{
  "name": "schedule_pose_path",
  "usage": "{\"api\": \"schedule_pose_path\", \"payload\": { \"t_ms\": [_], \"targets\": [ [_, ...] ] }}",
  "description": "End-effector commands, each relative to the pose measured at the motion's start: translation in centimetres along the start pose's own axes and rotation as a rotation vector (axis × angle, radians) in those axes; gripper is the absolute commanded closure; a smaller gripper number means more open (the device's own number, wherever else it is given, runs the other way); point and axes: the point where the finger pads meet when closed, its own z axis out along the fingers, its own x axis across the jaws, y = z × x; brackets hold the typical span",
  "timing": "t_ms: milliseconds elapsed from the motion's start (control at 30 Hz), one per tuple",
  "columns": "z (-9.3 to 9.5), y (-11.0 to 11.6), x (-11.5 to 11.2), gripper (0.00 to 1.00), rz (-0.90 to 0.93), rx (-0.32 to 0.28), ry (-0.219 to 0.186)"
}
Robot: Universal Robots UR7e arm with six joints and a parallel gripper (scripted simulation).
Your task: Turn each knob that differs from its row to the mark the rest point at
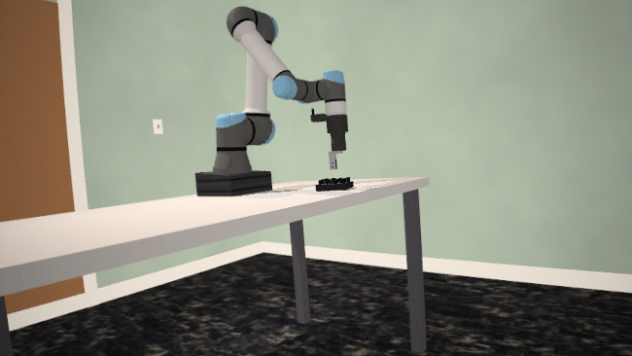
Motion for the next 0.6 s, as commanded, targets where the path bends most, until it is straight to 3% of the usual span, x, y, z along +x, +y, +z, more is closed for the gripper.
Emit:
{"api": "schedule_pose_path", "payload": {
  "t_ms": [0,567],
  "targets": [
    [-0.2,0.2,-0.5,0.54,0.122,-0.001,-0.001],
    [-0.6,1.2,-2.2,0.54,0.572,-0.001,-0.001]
  ]
}}
